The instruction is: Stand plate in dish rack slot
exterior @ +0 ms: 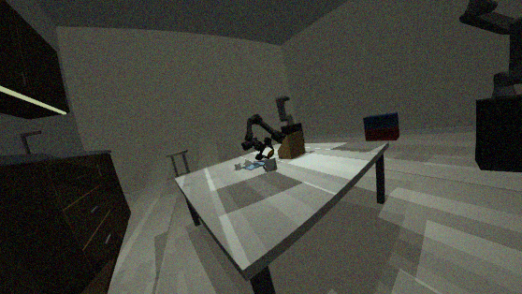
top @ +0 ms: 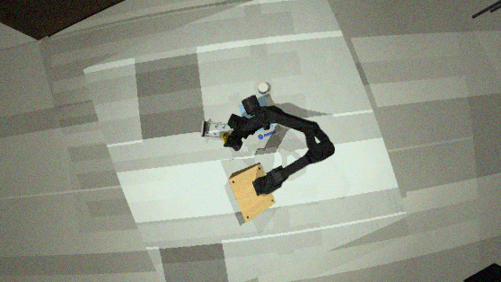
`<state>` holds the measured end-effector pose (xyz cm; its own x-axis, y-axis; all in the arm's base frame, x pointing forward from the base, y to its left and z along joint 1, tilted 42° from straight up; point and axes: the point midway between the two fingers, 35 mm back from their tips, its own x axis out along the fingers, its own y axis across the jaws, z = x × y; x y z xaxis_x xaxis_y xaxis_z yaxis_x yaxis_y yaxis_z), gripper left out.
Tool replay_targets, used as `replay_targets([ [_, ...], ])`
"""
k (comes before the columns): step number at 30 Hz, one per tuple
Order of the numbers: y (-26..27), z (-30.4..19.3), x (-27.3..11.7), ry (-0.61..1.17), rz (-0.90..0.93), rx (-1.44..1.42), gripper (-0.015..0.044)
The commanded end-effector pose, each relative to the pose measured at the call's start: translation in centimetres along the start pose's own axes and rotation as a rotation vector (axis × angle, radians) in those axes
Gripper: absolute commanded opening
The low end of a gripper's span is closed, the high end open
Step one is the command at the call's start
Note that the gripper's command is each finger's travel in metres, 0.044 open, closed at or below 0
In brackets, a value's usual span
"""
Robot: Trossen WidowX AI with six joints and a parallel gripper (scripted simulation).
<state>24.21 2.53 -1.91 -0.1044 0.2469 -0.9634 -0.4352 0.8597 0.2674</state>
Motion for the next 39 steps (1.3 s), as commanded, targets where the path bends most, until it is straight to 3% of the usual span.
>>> replay_targets([
  [1, -0.3, 0.0, 0.2, -0.067, 0.038, -0.090, 0.0000],
  [20, -2.2, -0.1, 0.0, -0.406, 0.044, -0.498, 0.0000],
  [39, -3.9, -0.9, -1.6, -0.736, -0.189, -0.911, 0.0000],
])
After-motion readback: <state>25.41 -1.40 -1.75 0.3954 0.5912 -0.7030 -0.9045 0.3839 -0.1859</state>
